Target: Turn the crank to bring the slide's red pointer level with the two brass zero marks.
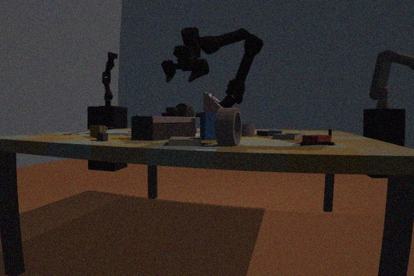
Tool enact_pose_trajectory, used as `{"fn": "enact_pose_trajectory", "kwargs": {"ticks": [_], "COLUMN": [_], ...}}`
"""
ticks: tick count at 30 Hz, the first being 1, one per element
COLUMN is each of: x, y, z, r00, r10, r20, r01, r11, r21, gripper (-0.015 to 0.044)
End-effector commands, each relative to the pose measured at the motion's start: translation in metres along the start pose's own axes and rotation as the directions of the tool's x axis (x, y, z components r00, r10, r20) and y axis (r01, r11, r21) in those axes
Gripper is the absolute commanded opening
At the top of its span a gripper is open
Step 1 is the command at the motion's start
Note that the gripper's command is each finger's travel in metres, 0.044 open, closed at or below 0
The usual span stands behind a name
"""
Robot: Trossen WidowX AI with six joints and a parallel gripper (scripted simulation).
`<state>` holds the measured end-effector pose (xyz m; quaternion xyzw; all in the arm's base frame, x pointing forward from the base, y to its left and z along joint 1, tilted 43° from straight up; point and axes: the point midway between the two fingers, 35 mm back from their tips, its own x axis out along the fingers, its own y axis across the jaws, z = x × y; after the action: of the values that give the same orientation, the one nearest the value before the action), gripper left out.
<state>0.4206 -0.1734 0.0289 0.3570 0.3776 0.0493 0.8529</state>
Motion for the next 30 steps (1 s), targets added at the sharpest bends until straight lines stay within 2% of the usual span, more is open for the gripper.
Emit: {"fn": "enact_pose_trajectory", "kwargs": {"ticks": [1,19,23,30], "x": [-0.01,-0.057,-0.054,-0.026], "y": [0.006,0.034,0.034,0.034], "z": [-0.013,-0.078,-0.079,-0.101], "r00": [1.0,0.997,0.997,0.997], "r10": [-0.014,-0.063,-0.063,-0.064], "r20": [0.003,0.042,0.041,0.039], "r01": [0.014,0.058,0.058,0.06], "r11": [1.0,0.992,0.992,0.992], "r21": [0.024,0.109,0.109,0.109], "gripper": [0.044,0.044,0.044,0.044]}}
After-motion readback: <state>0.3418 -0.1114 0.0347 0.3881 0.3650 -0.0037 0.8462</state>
